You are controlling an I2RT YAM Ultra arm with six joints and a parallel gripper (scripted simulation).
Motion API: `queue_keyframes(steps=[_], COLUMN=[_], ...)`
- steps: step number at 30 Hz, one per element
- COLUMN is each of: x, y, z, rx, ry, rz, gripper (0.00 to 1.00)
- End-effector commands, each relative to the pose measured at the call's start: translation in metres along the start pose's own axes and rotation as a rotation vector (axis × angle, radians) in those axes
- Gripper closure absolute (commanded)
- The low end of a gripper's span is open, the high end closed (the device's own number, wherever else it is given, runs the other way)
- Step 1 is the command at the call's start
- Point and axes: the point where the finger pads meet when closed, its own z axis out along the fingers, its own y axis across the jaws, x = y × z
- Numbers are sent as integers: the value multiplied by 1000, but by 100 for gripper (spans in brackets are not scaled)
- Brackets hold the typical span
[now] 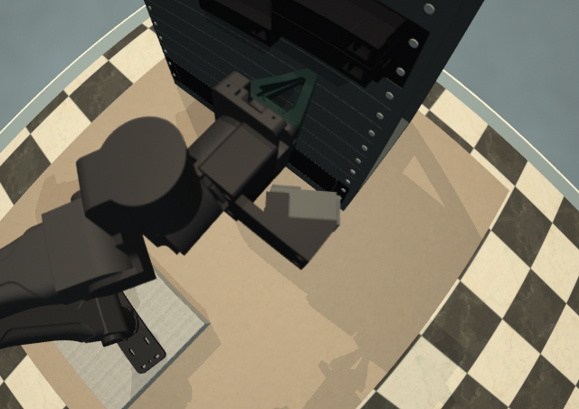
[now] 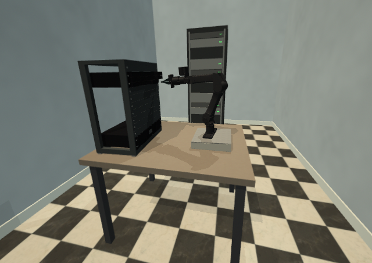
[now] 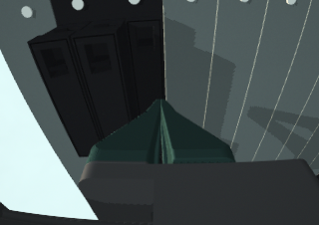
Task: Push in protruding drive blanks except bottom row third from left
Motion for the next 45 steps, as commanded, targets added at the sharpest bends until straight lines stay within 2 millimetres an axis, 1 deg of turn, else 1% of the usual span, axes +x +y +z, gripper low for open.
queue_keyframes(steps=[1,2,5,26,27,35,38,45], x=[-1,-3,1,0,-1,-2,2,1], y=[36,32,39,40,36,45,54,56], z=[-3,0,-5,-6,-6,-6,-11,-10], rx=[-87,-76,-93,-90,-70,-58,-67,-62], ry=[-17,-17,-16,-17,-18,-15,-13,-13], rz=[-57,-51,-60,-59,-48,-42,-47,-45], gripper=[100,100,100,100,100,100,100,100])
